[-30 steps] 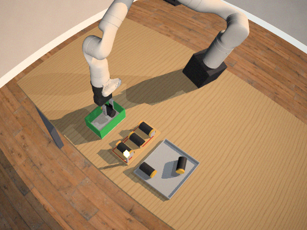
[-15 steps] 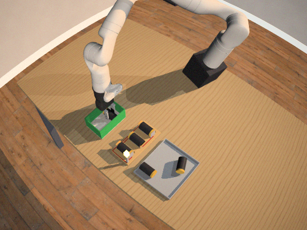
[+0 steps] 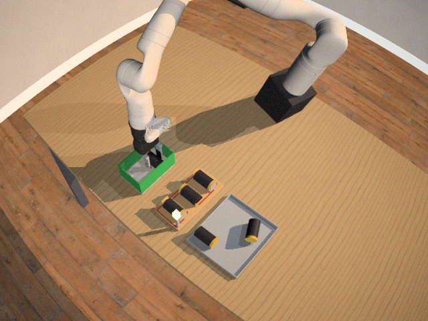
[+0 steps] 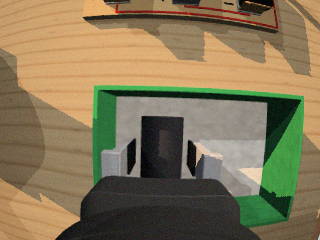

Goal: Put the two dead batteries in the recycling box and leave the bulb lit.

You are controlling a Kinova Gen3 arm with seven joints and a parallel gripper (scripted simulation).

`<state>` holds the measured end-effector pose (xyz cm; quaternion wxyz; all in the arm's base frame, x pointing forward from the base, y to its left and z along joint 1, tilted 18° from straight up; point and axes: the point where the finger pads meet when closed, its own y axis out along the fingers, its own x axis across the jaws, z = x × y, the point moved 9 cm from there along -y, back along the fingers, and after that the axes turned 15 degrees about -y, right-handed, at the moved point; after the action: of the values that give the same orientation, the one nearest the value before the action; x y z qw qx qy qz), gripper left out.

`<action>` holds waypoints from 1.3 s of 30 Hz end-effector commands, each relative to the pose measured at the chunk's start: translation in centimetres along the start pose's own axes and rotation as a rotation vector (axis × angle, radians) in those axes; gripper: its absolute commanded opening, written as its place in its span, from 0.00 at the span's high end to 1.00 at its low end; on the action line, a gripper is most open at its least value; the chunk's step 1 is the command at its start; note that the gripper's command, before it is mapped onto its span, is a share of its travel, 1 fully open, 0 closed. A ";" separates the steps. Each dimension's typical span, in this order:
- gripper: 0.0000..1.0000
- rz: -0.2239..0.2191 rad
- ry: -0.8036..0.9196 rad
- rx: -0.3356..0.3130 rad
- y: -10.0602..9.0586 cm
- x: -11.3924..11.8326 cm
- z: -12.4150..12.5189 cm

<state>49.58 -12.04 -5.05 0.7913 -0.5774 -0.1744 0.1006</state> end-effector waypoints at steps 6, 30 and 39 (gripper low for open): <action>0.10 -0.001 0.000 -0.002 -0.1 0.0 -0.1; 0.10 -0.001 0.000 -0.002 -5.4 0.0 0.0; 0.10 -0.001 0.000 -0.002 -8.0 0.0 0.0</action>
<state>49.14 -13.86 1.71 0.7941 -0.5730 -0.1739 0.1045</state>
